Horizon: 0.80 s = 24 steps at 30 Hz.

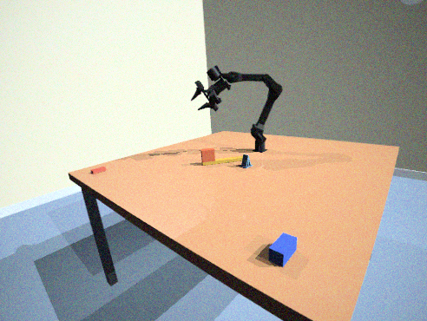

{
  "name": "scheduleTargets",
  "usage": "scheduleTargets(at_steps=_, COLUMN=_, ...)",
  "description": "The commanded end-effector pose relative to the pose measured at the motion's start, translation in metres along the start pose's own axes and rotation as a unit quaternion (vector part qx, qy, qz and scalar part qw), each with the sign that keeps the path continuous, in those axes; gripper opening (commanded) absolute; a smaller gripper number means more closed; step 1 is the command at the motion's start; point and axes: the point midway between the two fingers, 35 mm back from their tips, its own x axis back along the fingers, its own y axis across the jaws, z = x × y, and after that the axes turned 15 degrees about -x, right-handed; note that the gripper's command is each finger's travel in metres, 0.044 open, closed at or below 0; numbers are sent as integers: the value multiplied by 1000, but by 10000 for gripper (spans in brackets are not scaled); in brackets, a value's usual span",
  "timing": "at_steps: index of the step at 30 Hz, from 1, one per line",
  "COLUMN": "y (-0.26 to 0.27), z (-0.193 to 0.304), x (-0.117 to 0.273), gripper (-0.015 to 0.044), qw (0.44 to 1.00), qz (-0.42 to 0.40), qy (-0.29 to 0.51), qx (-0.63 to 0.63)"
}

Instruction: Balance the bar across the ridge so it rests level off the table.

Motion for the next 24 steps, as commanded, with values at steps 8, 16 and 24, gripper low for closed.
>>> scheduleTargets(at_steps=8, y=28, z=-49, x=-20, gripper=315, qw=986, qz=-101, qy=-69, qx=117)
scheduleTargets(at_steps=16, y=55, z=-87, x=-27, gripper=315, qw=953, qz=-173, qy=-129, qx=214)
scheduleTargets(at_steps=24, y=83, z=-122, x=-25, gripper=315, qw=900, qz=-237, qy=-189, qx=314)
